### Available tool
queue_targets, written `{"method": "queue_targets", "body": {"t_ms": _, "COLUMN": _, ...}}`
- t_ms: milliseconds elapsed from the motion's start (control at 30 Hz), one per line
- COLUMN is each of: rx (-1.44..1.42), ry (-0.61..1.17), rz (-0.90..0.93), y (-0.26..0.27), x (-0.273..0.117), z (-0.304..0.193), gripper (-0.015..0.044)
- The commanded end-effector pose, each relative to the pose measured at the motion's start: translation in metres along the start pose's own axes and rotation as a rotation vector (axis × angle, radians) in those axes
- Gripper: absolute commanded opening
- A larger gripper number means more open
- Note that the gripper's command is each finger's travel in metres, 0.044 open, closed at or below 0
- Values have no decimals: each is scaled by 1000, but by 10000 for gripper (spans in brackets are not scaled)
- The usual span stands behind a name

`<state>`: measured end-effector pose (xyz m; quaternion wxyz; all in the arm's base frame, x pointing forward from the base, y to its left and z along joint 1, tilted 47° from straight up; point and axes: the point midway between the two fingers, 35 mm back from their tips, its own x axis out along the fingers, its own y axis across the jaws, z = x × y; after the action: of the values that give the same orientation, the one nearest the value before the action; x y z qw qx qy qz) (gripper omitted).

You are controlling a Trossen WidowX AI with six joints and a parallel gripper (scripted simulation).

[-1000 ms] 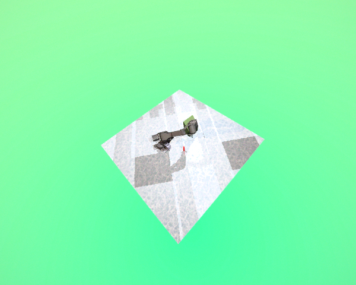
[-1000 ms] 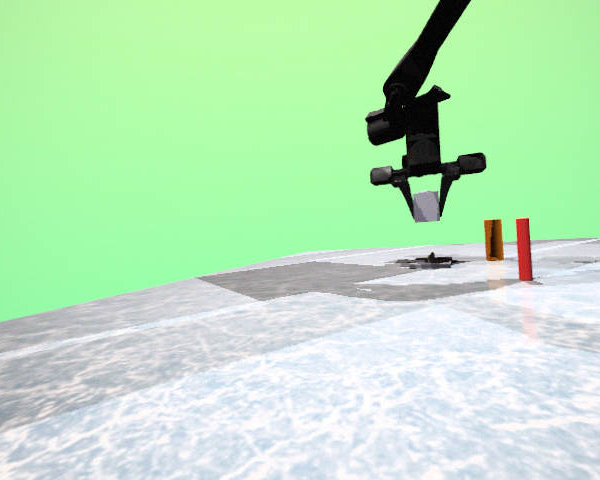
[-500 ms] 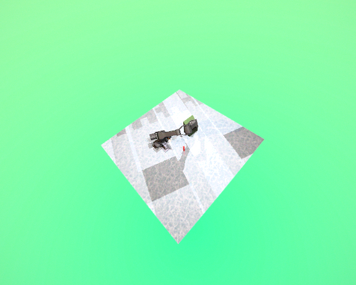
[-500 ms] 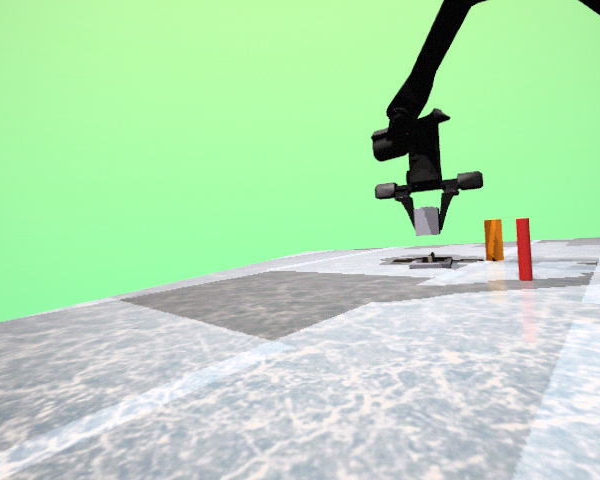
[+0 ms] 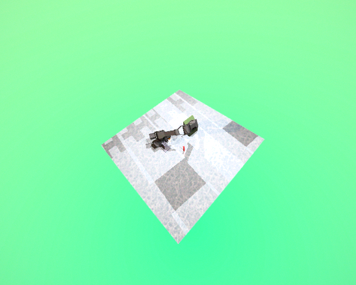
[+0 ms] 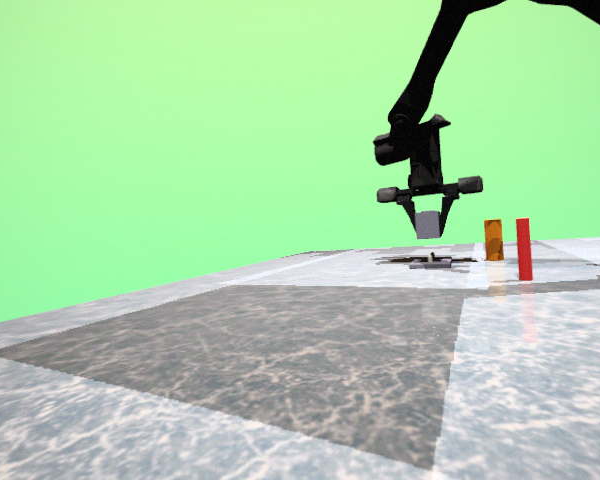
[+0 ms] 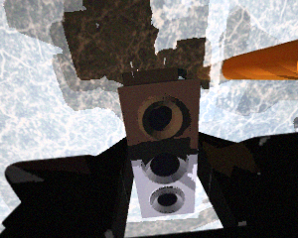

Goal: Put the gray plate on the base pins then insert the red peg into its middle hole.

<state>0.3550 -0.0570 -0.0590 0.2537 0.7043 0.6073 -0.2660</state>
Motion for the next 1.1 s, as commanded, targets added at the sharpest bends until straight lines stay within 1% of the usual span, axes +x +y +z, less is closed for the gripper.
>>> {"method": "queue_targets", "body": {"t_ms": 0, "rx": 3, "ry": -5, "rz": -1, "y": 0, "x": 0, "z": 1, "gripper": 0}}
{"method": "queue_targets", "body": {"t_ms": 333, "rx": 3, "ry": -5, "rz": -1, "y": 0, "x": 1, "z": 3, "gripper": 0}}
{"method": "queue_targets", "body": {"t_ms": 600, "rx": 3, "ry": -4, "rz": -1, "y": 0, "x": 16, "z": 3, "gripper": 0}}
{"method": "queue_targets", "body": {"t_ms": 800, "rx": 3, "ry": -4, "rz": -1, "y": 0, "x": 18, "z": 3, "gripper": 0}}
{"method": "queue_targets", "body": {"t_ms": 1067, "rx": 3, "ry": -4, "rz": -1, "y": 0, "x": 30, "z": 3, "gripper": 0}}
